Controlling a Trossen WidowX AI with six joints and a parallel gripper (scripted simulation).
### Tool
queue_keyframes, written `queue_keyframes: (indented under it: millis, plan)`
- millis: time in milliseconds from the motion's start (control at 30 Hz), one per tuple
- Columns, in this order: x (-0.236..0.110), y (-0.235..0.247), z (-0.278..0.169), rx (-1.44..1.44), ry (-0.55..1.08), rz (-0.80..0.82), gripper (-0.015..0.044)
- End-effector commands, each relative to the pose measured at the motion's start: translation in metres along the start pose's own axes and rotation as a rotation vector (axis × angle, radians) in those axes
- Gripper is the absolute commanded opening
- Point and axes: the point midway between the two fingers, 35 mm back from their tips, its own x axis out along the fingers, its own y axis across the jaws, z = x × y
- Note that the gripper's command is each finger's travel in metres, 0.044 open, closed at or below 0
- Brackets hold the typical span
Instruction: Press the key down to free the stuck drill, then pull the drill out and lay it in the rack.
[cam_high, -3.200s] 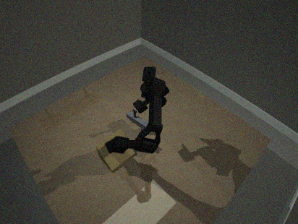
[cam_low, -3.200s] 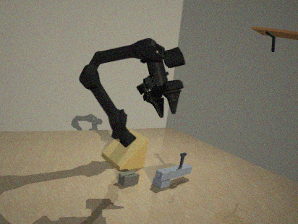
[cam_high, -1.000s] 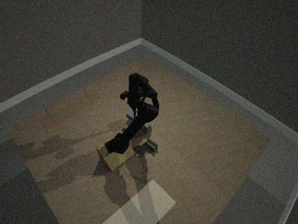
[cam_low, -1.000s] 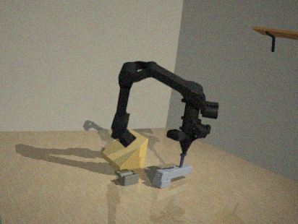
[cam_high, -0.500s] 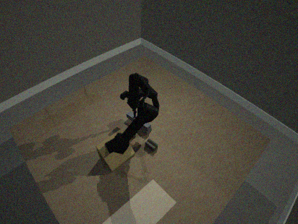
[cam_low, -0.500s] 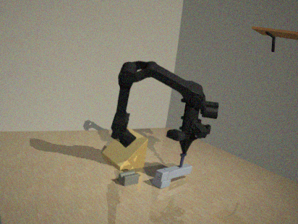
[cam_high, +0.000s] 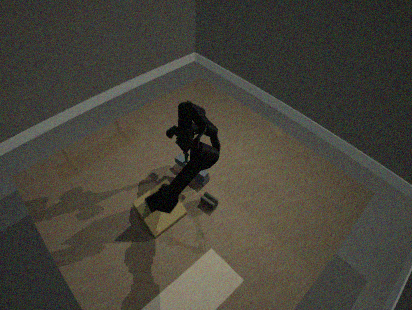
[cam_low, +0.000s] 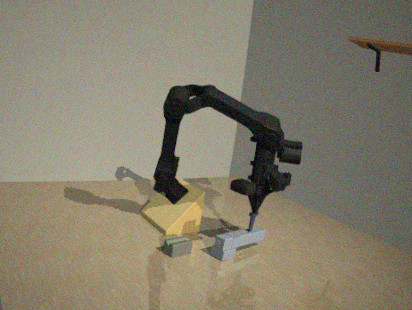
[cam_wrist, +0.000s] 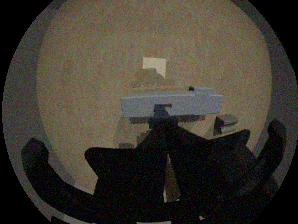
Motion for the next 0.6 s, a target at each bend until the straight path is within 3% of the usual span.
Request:
queue_keyframes:
  millis: [0, 567]
  plan:
    - [0.0061, -0.0003, -0.0001, -0.004, 0.007, -0.007, 0.0000]
    - [0.0113, -0.0007, -0.0002, -0.004, 0.007, -0.007, 0.0000]
